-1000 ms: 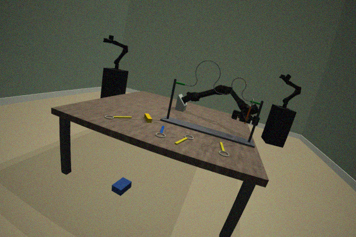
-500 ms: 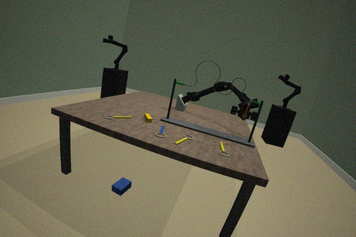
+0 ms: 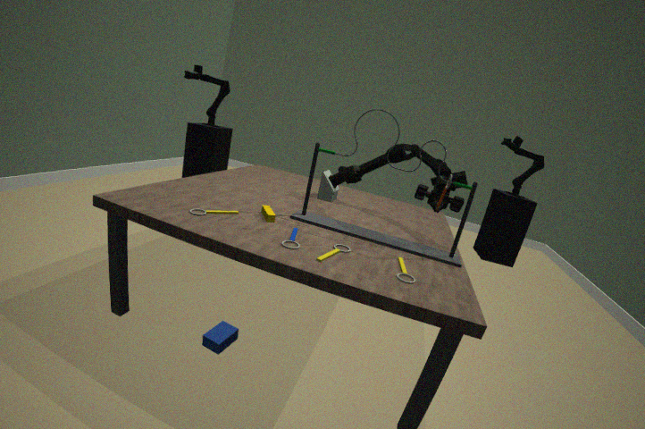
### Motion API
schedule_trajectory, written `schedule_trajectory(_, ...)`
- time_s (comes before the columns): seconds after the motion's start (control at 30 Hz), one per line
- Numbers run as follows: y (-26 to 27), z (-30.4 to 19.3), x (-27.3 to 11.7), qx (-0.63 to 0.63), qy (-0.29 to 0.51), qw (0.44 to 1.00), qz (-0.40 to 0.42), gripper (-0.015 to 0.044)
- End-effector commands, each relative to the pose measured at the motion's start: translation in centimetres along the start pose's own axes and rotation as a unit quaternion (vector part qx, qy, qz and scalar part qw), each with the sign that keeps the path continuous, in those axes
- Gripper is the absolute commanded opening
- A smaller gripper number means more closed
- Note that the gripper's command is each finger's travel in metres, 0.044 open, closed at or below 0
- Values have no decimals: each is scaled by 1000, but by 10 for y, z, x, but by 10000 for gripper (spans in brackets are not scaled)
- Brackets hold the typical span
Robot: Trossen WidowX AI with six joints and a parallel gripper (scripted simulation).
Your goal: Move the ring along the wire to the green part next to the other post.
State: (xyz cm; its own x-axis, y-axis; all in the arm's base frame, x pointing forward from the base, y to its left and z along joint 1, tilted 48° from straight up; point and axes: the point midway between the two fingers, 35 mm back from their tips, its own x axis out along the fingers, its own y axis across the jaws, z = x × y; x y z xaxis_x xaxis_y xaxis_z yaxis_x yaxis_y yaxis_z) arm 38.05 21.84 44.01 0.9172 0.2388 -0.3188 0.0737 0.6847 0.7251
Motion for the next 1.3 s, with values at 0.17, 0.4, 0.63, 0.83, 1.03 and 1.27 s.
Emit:
schedule_trajectory(0.17, -20, -1, 0, -43, 3, 999, -25, -150)
schedule_trajectory(0.4, -39, 1, -1, -95, 2, 994, -54, -150)
schedule_trajectory(0.63, -61, 6, -4, -159, 2, 983, -90, -150)
schedule_trajectory(0.83, -77, 13, -7, -213, 1, 970, -121, -150)
schedule_trajectory(1.03, -95, 22, -13, -275, 0, 949, -155, -150)
schedule_trajectory(1.27, -114, 37, -21, -347, 0, 918, -195, -150)
